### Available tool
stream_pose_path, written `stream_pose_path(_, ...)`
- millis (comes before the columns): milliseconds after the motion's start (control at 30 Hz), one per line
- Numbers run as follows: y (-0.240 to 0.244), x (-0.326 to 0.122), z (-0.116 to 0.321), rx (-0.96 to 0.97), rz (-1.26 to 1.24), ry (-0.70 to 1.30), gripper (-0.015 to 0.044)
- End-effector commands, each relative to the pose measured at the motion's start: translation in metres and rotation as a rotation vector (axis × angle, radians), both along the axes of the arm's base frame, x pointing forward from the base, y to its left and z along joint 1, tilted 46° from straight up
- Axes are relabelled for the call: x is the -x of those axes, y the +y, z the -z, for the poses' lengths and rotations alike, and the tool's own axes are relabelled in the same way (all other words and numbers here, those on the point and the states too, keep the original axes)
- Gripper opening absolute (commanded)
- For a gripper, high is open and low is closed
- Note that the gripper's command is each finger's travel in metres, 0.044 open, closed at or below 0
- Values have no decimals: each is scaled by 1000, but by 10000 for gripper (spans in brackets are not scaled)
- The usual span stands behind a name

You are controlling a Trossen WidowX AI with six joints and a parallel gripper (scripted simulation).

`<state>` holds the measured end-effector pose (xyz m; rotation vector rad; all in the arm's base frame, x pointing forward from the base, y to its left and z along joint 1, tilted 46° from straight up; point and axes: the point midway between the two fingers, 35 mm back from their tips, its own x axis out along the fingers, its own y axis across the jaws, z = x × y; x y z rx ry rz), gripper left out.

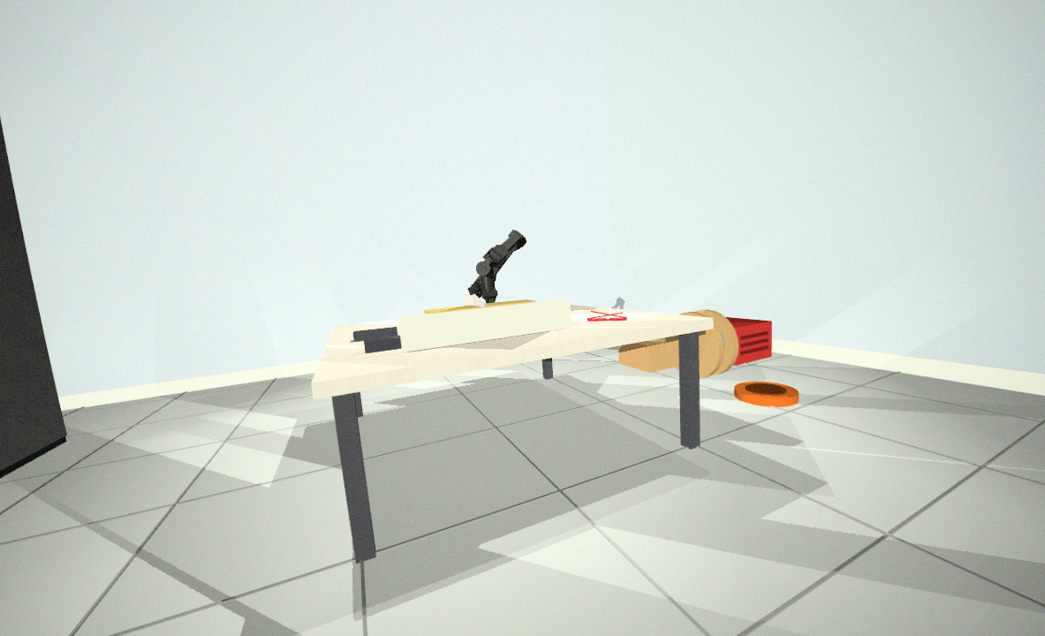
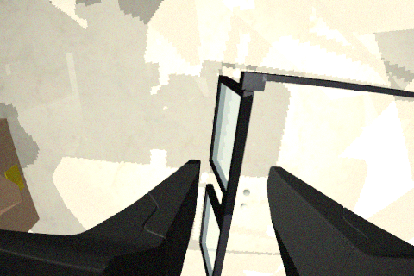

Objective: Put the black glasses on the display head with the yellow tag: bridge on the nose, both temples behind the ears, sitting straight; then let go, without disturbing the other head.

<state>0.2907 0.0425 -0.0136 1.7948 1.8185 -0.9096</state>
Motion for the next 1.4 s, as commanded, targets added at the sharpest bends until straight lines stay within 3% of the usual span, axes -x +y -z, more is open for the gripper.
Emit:
stream_pose_path(0,6,3,6,-7,5,13,140)
stream_pose_path(733,28,8,25,-11,4,14,140)
stream_pose_path(833,26,5,24,-5,-2,2,61)
stream_pose_path(1133,26,5,24,-5,-2,2,1)
stream_pose_path(1367,24,4,22,-4,-1,3,0)
